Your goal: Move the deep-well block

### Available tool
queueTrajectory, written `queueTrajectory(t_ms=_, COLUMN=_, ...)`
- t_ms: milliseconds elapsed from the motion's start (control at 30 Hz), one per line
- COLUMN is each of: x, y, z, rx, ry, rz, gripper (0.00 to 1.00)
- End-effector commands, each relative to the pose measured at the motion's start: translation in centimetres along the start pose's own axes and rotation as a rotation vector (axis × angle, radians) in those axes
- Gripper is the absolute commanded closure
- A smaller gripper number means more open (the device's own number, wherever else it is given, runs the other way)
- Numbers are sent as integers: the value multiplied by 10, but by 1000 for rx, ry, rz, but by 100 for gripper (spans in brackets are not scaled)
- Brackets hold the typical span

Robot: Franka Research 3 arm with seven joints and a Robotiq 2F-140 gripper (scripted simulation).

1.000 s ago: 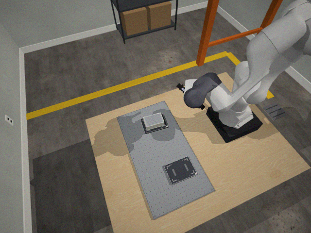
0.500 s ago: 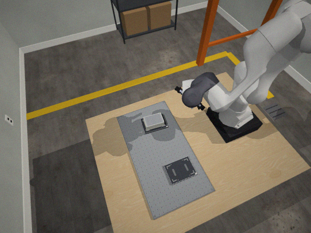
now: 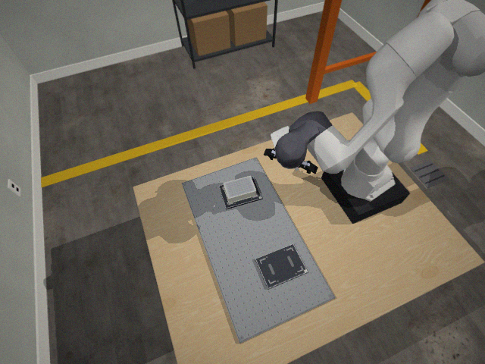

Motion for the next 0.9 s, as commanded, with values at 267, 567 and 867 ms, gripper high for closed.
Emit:
queueTrajectory(t_ms=267, x=2, y=-14, z=-23, rx=410, ry=-119, rz=-20, gripper=0)
queueTrajectory(t_ms=567, x=2, y=-25, z=-40, rx=629, ry=-198, rz=-9, gripper=0)
queueTrajectory(t_ms=867, x=2, y=-37, z=-52, rx=816, ry=-262, rz=17, gripper=0)
Point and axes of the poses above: the point where the finger pads meet when closed, its own x axis back along the fingers, its own y axis across the jaws, z = x × y, the point moved 5 cm from there along x, back along the fingers, and after that the axes turned 6 degrees about x, right-handed, at the moved point
